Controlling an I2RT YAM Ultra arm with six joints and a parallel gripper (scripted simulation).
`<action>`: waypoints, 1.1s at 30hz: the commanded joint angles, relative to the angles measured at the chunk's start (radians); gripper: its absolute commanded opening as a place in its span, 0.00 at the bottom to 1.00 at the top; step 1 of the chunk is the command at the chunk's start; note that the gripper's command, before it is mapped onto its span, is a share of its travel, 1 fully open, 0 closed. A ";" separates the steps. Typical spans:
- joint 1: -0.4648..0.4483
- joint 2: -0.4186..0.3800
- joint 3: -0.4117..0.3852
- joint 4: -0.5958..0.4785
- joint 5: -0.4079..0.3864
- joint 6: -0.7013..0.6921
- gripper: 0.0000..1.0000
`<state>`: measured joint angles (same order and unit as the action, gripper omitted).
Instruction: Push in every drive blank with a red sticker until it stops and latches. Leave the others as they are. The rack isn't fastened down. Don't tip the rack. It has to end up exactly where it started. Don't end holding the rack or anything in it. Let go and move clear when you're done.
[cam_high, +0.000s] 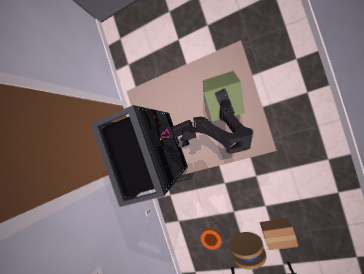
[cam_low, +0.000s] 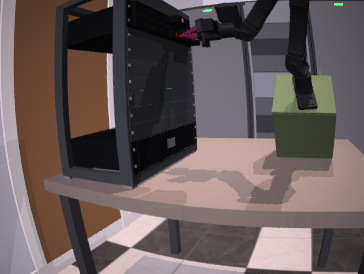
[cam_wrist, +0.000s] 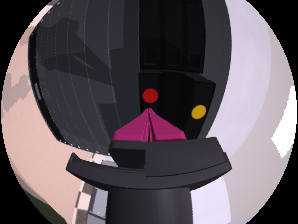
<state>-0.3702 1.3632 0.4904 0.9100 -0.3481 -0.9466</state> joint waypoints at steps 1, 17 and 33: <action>-0.016 0.021 0.044 -0.006 0.048 0.003 0.00; -0.017 0.021 0.045 -0.008 0.048 0.003 0.00; -0.021 0.030 0.058 -0.006 0.044 0.004 0.00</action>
<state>-0.3702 1.3735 0.5034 0.9043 -0.3527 -0.9466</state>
